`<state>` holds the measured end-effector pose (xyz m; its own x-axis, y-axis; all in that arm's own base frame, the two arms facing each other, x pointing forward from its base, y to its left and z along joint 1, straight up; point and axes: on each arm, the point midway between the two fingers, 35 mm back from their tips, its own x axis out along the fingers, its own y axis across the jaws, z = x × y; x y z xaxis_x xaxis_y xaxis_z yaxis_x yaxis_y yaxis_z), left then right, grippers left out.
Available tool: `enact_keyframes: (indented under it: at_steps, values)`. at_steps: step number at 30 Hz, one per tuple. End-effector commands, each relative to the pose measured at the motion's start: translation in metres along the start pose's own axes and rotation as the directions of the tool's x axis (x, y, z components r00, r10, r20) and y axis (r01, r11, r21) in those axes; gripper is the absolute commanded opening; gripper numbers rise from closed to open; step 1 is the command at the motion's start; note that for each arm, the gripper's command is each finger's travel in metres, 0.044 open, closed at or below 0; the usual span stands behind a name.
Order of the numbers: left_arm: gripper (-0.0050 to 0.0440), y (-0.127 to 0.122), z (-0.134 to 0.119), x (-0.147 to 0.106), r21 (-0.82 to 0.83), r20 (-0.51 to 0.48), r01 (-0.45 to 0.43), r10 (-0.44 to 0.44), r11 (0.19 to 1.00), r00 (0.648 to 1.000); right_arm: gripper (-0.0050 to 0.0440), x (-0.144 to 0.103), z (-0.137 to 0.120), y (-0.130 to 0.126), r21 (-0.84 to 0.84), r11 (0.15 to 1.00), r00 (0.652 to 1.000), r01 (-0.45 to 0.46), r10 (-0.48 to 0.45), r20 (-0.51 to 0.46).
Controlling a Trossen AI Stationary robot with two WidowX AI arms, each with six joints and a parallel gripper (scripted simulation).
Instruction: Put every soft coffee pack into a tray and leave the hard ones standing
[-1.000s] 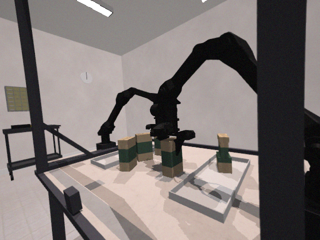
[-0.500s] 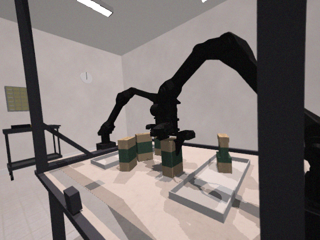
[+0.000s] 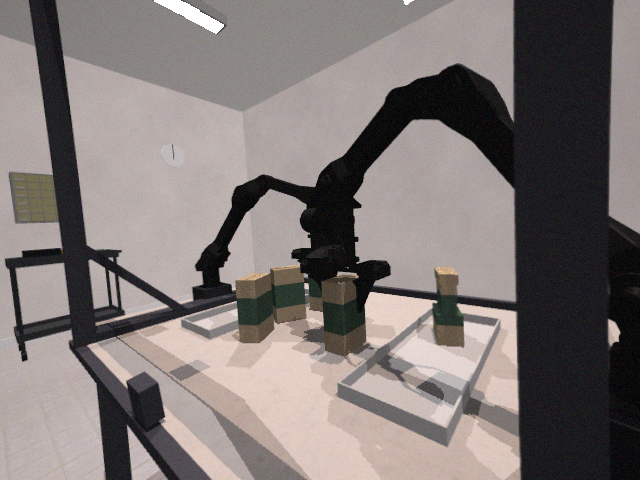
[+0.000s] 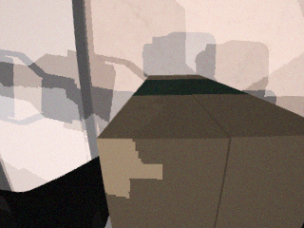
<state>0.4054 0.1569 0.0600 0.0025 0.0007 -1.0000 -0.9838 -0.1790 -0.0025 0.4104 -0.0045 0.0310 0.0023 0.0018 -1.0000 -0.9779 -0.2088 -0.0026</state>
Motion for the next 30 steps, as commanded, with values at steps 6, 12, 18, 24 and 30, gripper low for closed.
enact_keyframes:
  at_steps: [6,12,18,24,30]
  values:
    - [0.0355,-0.003,0.001,-0.009,0.005,0.005,0.026,-0.026,1.000,1.000,0.0360,-0.008,-0.001,-0.003,0.004,1.000,1.000,0.024,-0.024,-0.007]
    - [0.0355,-0.003,0.001,-0.009,0.005,0.005,0.026,-0.026,1.000,1.000,0.0360,-0.008,-0.001,-0.003,0.004,1.000,1.000,0.024,-0.024,-0.007]
    - [0.0355,-0.003,0.001,-0.009,0.005,0.005,0.026,-0.026,1.000,1.000,0.0360,-0.008,-0.001,-0.003,0.004,1.000,1.000,0.024,-0.024,-0.007]
    - [0.0355,-0.002,0.001,-0.034,0.005,0.005,0.026,-0.026,1.000,1.000,0.0360,-0.025,-0.001,-0.003,0.004,1.000,1.000,0.024,-0.024,-0.007]
    - [0.0355,-0.001,0.000,-0.076,0.005,0.005,0.026,-0.026,1.000,1.000,0.0360,-0.066,-0.001,-0.002,0.004,1.000,1.000,0.024,-0.024,-0.007]
